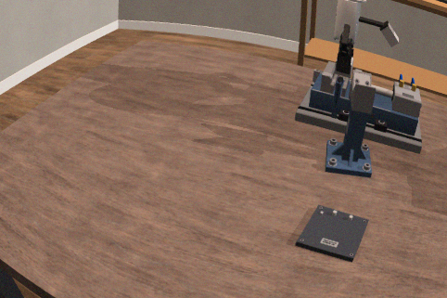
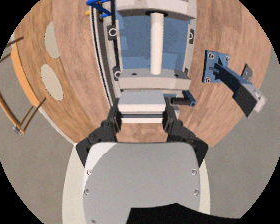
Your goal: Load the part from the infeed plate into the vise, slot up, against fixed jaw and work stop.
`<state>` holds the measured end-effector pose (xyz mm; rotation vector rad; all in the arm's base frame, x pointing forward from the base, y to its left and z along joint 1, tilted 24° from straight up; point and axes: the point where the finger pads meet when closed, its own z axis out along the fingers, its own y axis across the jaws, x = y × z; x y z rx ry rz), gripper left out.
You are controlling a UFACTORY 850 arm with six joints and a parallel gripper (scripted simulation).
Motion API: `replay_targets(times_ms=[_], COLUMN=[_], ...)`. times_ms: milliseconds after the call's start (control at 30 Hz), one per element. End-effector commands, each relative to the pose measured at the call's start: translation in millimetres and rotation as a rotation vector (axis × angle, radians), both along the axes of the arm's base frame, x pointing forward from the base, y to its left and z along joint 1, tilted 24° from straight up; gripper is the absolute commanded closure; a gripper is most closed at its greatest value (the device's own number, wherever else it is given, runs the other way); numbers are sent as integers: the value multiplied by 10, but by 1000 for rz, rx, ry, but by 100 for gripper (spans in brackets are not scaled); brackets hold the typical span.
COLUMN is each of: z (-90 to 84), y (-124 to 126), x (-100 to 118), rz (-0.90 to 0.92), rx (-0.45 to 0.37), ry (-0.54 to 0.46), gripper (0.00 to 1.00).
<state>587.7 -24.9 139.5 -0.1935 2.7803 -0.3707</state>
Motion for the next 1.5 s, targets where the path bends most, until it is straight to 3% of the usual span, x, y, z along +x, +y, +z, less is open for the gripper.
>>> replay_targets(times_ms=[0, 1467], z=[-2, -69], y=[-1, -18], x=[9, 34], rz=[0, 0], rx=[0, 0], ry=[-2, -2], gripper=[100, 100])
